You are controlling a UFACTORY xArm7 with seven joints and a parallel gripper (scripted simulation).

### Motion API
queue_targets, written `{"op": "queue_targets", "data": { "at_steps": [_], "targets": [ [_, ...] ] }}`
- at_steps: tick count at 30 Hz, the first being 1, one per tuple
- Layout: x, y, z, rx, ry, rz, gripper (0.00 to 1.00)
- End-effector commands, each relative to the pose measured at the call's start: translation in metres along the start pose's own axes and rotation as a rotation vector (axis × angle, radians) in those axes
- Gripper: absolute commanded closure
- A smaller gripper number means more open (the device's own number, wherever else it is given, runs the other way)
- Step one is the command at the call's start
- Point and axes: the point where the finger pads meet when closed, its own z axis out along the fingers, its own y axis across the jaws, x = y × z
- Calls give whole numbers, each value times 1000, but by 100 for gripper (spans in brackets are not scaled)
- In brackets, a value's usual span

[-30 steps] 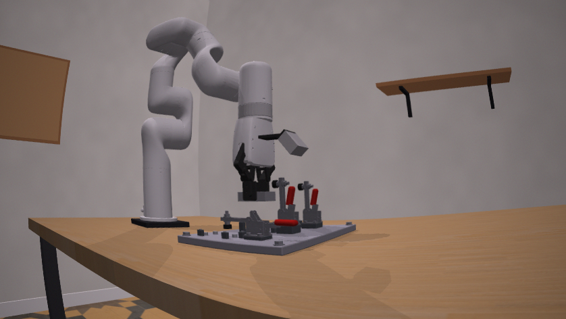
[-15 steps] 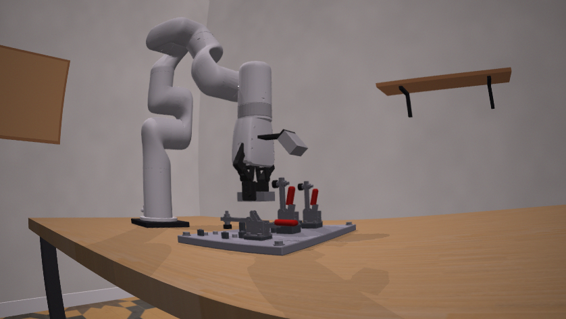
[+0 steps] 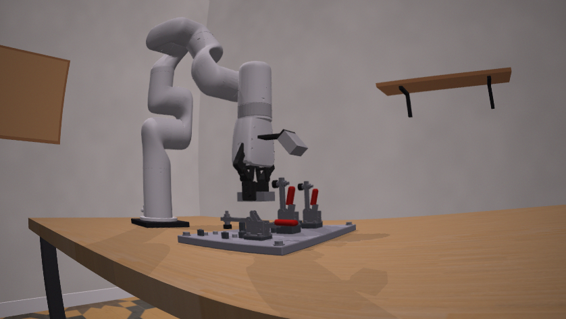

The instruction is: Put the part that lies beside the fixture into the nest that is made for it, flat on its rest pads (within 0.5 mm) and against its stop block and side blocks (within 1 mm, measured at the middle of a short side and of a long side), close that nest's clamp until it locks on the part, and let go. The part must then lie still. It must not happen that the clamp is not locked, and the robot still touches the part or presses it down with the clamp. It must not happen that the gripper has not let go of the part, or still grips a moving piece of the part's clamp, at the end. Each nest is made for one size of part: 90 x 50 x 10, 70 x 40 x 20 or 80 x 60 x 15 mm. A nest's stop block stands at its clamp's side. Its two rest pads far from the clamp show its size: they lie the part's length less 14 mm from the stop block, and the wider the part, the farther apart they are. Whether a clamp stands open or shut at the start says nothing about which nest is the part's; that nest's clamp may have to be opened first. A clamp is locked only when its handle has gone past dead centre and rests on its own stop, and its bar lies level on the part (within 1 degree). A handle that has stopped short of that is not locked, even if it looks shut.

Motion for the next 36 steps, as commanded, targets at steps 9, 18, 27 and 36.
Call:
{"op": "queue_targets", "data": {
  "at_steps": [9, 18, 27, 36],
  "targets": [
    [2, 0, 1, -1, 4, 0, 100],
    [2, 0, 7, -1, 4, 0, 100],
    [4, 1, 21, -1, 4, 0, 100],
    [5, 1, 33, -1, 4, 0, 100]
  ]
}}
